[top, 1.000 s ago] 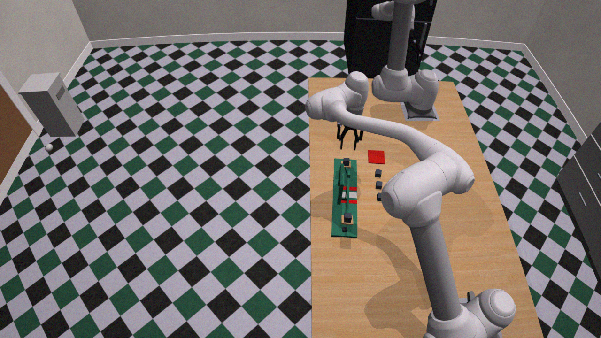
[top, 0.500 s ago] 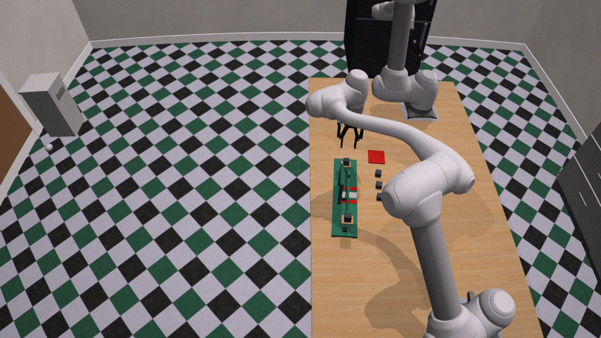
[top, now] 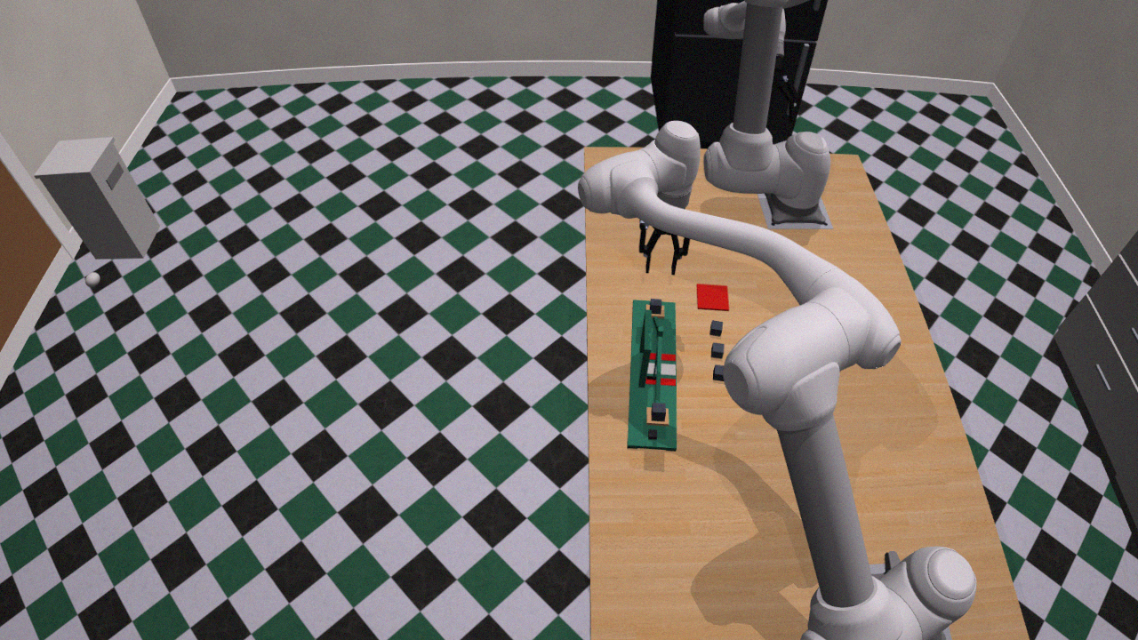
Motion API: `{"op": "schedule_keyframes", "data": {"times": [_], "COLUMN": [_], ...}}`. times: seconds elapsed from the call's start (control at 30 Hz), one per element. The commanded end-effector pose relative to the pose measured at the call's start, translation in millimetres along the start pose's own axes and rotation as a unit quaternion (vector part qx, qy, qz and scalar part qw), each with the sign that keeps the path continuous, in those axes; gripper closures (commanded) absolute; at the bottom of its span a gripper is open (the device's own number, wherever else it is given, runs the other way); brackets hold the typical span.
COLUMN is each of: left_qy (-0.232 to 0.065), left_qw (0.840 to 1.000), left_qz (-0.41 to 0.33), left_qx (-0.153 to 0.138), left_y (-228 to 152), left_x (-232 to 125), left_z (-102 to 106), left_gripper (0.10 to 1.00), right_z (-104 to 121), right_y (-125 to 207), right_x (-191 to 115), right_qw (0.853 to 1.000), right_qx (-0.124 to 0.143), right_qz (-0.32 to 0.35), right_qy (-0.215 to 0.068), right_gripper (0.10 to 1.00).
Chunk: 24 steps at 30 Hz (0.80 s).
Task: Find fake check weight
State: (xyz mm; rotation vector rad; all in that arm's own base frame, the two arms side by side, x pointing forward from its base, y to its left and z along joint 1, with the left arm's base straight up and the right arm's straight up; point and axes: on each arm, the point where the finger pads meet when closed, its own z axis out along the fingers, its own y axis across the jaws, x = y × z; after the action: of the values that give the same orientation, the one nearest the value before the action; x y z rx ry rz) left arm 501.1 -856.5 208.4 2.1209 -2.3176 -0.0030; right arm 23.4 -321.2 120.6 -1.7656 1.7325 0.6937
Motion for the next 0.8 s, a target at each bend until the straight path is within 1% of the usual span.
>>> {"op": "schedule_keyframes", "data": {"times": [0.0,0.27,0.3,0.77], "left_qy": [0.001,0.001,0.001,0.001], "left_qw": [1.000,1.000,1.000,1.000], "left_qz": [0.000,0.000,0.000,0.000], "left_qx": [0.001,0.001,0.001,0.001], "left_y": [-0.2,-0.2,-0.2,-0.2], "left_x": [0.1,0.1,0.1,0.1], "left_z": [-6.5,-8.7,-8.7,-8.7], "left_gripper": [0.638,0.638,0.098,0.098], "right_z": [-0.5,-0.5,-0.5,-0.5], "right_y": [-0.1,-0.1,-0.1,-0.1], "right_x": [0.0,0.0,0.0,0.0], "right_qw": [1.000,1.000,1.000,1.000], "right_qx": [0.000,0.000,0.000,0.000], "right_qz": [0.000,0.000,0.000,0.000], "right_qy": [0.001,0.001,0.001,0.001], "right_gripper": [0.098,0.098,0.098,0.098]}}
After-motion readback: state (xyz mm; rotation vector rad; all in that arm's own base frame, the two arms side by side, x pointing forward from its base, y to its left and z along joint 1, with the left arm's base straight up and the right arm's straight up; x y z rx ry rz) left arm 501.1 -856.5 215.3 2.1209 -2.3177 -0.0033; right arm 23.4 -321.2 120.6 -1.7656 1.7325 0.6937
